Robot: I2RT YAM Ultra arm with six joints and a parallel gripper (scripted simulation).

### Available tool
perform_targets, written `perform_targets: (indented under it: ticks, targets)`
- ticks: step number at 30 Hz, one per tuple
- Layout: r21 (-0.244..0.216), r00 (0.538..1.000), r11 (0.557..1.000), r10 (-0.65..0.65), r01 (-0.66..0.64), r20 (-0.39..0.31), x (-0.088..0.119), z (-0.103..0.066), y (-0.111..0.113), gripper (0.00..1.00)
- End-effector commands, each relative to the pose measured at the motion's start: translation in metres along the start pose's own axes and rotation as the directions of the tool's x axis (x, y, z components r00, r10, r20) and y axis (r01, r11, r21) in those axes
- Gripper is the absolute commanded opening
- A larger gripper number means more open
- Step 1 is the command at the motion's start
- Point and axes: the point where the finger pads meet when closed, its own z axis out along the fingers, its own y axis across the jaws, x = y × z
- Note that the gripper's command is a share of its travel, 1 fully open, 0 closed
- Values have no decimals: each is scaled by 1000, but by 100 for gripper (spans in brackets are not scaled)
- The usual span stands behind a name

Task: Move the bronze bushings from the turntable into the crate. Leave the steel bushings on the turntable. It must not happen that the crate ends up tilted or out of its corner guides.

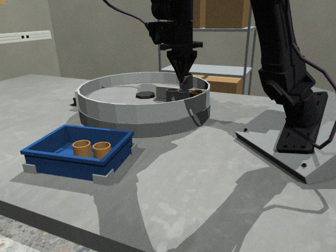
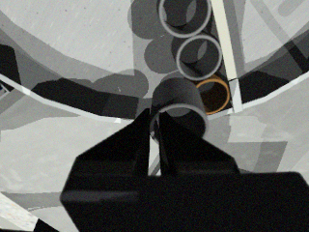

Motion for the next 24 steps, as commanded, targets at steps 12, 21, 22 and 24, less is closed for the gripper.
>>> perform_targets:
  ticks: [12,21,22,24]
  targets:
    - [6,999,1000,-18,18,33,-2,-29,2,0]
    - [7,999,1000,-19,19,42,-5,-29,1,0]
    - [7,999,1000,-19,19,42,-5,-29,1,0]
    - [7,999,1000,-19,19,42,-5,-29,1,0]
